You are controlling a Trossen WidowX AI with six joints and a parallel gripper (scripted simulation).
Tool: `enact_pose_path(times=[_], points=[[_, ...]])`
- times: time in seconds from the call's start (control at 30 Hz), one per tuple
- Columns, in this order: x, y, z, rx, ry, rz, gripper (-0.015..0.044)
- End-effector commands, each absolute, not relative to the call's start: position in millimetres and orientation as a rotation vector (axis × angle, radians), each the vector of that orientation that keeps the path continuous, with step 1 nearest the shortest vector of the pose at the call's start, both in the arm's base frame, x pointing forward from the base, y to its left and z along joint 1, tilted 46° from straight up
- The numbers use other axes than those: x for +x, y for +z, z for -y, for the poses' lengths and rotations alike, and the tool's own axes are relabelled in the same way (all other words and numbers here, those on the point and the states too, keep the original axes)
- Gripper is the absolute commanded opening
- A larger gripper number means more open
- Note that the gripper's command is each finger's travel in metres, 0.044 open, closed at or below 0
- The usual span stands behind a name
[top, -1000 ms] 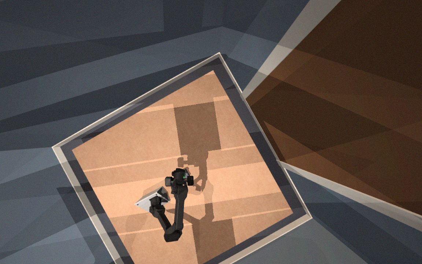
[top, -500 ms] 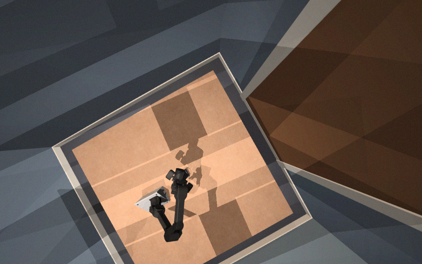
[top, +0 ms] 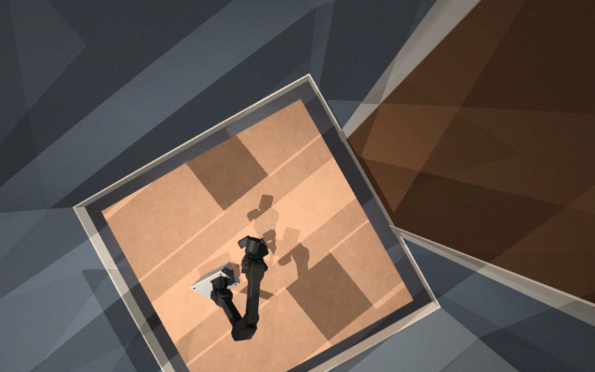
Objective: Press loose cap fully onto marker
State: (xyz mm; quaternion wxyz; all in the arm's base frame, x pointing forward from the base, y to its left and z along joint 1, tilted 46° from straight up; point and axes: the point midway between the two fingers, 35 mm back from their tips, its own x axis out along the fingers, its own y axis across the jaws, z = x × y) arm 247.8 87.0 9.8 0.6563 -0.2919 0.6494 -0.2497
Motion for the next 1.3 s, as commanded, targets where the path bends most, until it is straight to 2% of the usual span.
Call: enact_pose_path(times=[0.0,1.27], points=[[248,9,-86,-0.648,-0.580,-1.460,0.0000],[251,-14,-64,-0.638,-0.581,-1.456,0.0000]])
